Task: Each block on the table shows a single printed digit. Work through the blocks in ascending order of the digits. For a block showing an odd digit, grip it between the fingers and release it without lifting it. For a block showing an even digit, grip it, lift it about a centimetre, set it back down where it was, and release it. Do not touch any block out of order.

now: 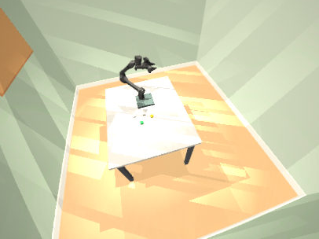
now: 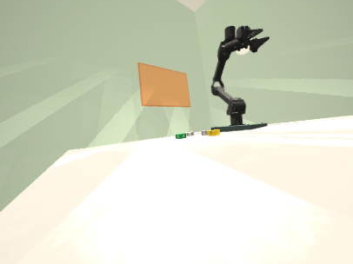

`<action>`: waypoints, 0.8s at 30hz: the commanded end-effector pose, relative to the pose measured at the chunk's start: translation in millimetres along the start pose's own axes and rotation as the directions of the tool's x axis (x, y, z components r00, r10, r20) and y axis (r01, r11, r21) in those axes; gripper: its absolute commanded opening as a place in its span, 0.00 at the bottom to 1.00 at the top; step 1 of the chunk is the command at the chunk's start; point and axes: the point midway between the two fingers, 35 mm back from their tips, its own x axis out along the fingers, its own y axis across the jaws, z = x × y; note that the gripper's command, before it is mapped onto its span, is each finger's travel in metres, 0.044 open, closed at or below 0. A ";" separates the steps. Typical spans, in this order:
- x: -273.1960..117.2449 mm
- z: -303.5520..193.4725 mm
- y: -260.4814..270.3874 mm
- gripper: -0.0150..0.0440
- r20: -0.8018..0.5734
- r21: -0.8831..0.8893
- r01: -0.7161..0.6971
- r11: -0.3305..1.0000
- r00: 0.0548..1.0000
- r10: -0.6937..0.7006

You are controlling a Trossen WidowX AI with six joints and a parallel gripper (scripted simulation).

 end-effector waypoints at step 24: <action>-126.7 -238.6 -267.9 0.93 -0.888 0.145 0.921 0.362 0.283 -0.362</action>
